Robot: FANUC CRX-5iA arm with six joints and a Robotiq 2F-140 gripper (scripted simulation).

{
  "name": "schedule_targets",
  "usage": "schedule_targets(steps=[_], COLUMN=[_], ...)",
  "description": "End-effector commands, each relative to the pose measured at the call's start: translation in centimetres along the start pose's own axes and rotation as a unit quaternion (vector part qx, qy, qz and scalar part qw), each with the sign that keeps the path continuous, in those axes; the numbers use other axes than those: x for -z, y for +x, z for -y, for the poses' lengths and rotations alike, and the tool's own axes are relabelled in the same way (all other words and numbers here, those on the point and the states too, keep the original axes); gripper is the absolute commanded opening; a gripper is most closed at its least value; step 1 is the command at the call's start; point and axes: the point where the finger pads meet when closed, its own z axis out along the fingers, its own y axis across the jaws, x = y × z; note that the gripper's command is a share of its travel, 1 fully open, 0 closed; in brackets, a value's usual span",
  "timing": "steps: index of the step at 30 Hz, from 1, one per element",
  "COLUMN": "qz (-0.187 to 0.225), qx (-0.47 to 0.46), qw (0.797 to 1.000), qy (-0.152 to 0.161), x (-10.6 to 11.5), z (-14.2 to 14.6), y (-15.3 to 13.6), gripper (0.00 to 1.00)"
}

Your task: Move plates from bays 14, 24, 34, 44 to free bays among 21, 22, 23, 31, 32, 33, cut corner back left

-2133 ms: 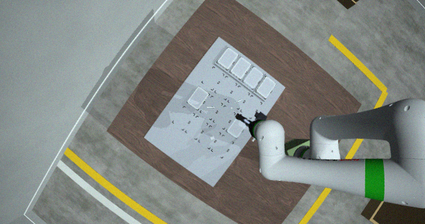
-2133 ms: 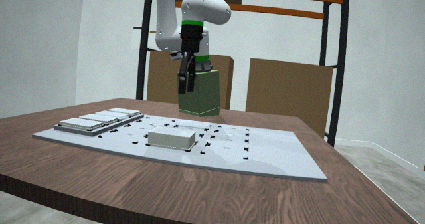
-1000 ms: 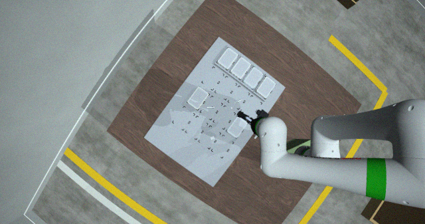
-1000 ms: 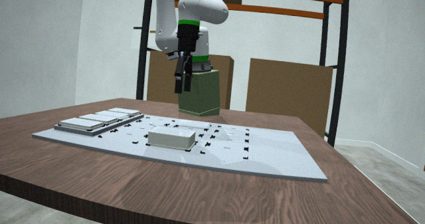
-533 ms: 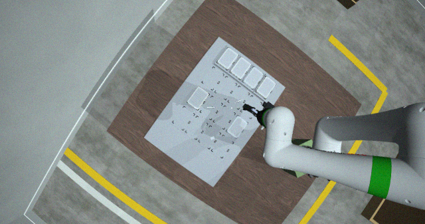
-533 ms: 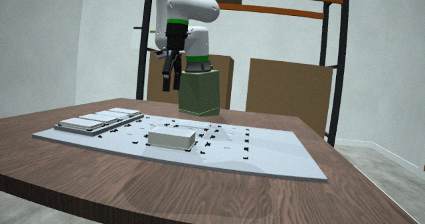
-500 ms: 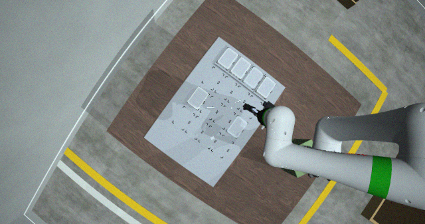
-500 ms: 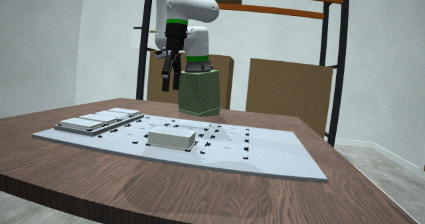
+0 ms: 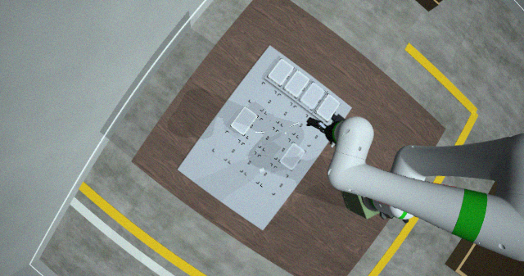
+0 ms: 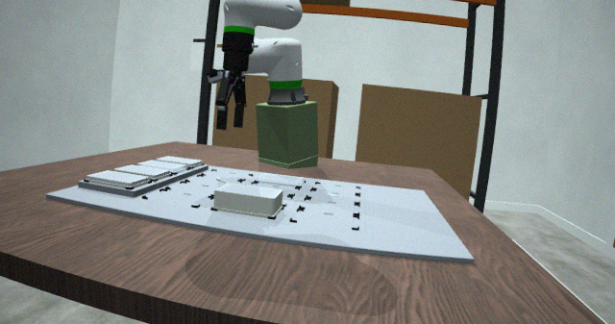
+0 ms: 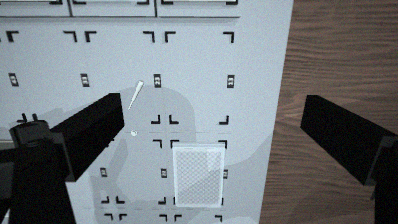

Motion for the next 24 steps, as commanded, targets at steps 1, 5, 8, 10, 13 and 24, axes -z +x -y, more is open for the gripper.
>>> schedule_targets(steps=[1, 5, 8, 10, 13, 24], qz=[0.002, 0.002, 0.002, 0.002, 0.002, 0.001], qx=[0.001, 0.001, 0.001, 0.001, 0.001, 0.001], qw=[1.0, 1.0, 1.0, 1.0, 1.0, 1.0], qy=[0.0, 0.0, 0.0, 0.0, 0.0, 0.0], x=[0.1, 0.1, 0.2, 0.2, 0.3, 0.4], z=[0.1, 0.1, 0.1, 0.1, 0.1, 0.1], y=[1.3, 2.9, 4.1, 4.9, 6.1, 9.7], gripper=[1.0, 1.0, 1.0, 1.0, 1.0, 1.0])
